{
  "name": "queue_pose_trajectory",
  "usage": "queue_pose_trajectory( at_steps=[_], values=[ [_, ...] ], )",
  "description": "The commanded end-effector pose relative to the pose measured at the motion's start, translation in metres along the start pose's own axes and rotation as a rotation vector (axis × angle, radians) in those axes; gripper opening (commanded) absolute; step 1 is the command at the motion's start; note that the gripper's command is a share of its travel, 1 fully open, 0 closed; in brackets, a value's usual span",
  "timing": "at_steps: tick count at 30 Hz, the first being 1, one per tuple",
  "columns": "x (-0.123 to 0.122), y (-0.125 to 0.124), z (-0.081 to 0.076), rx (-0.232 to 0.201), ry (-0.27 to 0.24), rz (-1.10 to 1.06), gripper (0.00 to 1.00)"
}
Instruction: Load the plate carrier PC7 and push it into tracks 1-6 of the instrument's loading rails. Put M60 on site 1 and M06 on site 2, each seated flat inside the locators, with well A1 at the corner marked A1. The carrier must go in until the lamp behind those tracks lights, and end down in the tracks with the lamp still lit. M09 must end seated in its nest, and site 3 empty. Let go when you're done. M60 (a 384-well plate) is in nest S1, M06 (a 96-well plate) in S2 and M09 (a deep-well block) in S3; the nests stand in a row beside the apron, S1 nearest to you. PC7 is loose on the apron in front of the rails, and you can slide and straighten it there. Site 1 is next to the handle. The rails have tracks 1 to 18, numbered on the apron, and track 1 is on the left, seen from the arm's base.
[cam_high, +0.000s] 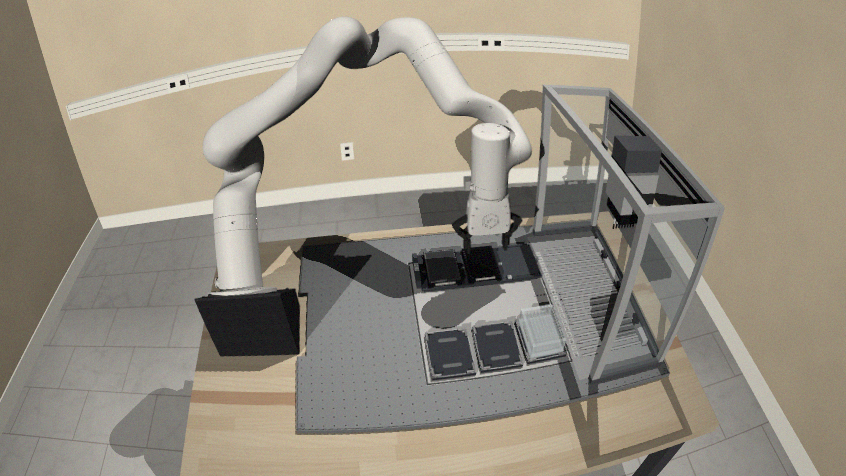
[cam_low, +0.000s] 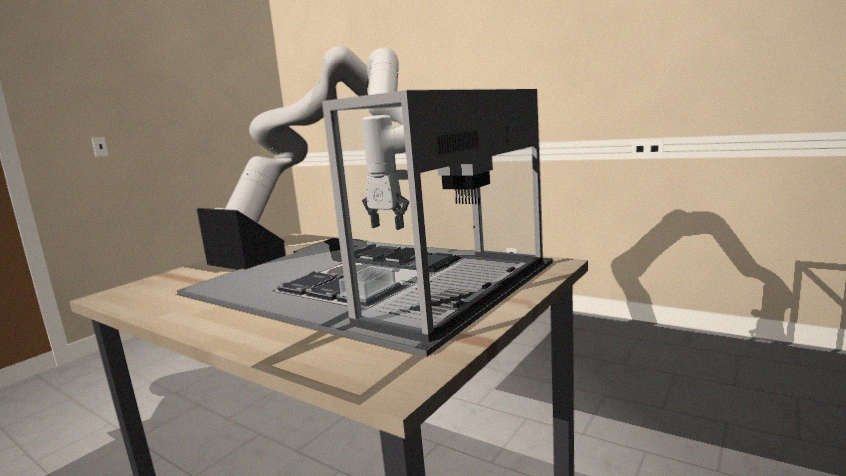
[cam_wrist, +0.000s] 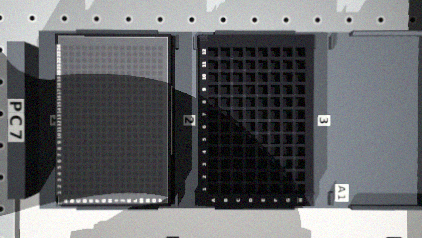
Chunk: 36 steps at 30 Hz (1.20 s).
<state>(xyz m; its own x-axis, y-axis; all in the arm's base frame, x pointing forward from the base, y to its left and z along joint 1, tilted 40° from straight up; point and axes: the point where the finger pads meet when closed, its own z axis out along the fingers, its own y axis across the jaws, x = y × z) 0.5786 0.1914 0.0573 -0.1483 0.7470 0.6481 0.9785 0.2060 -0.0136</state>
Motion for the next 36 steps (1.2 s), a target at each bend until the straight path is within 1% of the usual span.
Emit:
queue_pose_trajectory(
  at_steps=[1,3,5,20,22,33,36],
  values=[
    [0.025,0.001,-0.001,-0.002,-0.001,0.000,1.00],
    [0.035,0.001,-0.001,-0.002,-0.001,0.000,1.00],
    [0.035,0.001,-0.001,-0.002,-0.001,0.000,1.00],
    [0.110,0.001,-0.001,-0.002,-0.001,0.000,1.00],
    [0.110,0.001,-0.001,-0.002,-0.001,0.000,1.00],
    [0.165,0.001,-0.001,-0.002,-0.001,0.000,1.00],
    [0.166,0.001,-0.001,-0.002,-0.001,0.000,1.00]
  ],
)
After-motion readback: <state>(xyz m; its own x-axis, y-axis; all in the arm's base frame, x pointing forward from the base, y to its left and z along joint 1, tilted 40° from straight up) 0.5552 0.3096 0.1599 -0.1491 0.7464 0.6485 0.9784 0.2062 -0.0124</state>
